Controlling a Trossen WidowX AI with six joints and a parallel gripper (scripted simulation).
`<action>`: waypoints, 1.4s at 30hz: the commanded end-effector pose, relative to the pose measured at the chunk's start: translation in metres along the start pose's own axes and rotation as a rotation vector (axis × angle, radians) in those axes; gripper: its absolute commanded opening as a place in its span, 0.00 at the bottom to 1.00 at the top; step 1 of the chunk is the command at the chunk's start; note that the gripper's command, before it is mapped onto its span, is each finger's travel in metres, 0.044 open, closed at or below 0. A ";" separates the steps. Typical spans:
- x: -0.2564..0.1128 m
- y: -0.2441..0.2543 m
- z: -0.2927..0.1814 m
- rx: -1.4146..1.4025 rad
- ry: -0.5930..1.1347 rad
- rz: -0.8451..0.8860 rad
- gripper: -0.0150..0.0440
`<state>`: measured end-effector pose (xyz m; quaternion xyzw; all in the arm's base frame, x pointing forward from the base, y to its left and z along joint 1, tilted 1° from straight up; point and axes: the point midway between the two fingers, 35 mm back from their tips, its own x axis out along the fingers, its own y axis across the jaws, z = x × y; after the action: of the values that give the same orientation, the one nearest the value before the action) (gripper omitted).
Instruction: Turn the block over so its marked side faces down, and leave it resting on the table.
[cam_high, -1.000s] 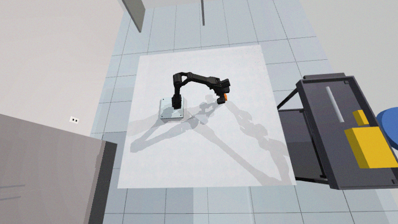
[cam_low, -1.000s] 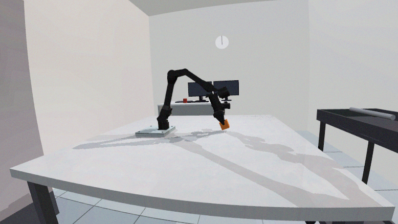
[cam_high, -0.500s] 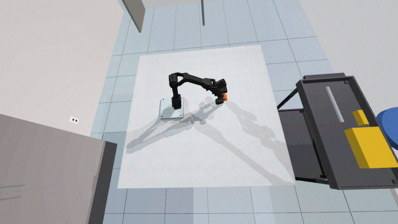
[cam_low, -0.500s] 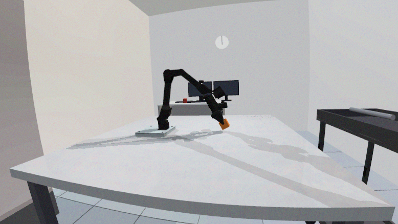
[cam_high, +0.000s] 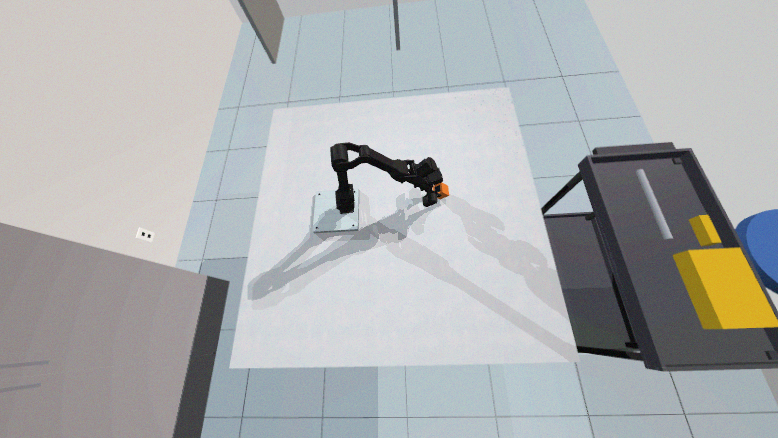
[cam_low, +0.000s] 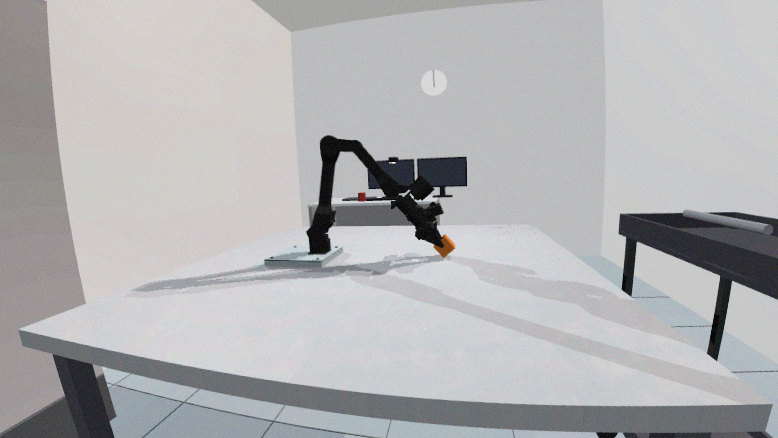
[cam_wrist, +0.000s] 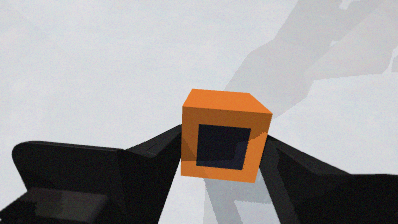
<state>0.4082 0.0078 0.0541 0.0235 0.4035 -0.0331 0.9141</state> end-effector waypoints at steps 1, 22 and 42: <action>0.004 0.000 -0.002 -0.006 -0.067 -0.002 0.25; -0.001 -0.001 -0.016 0.000 -0.336 -0.003 0.25; -0.004 -0.001 -0.014 0.000 -0.360 -0.003 0.43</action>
<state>0.3946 0.0080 0.0462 0.0192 0.2367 -0.0368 0.9707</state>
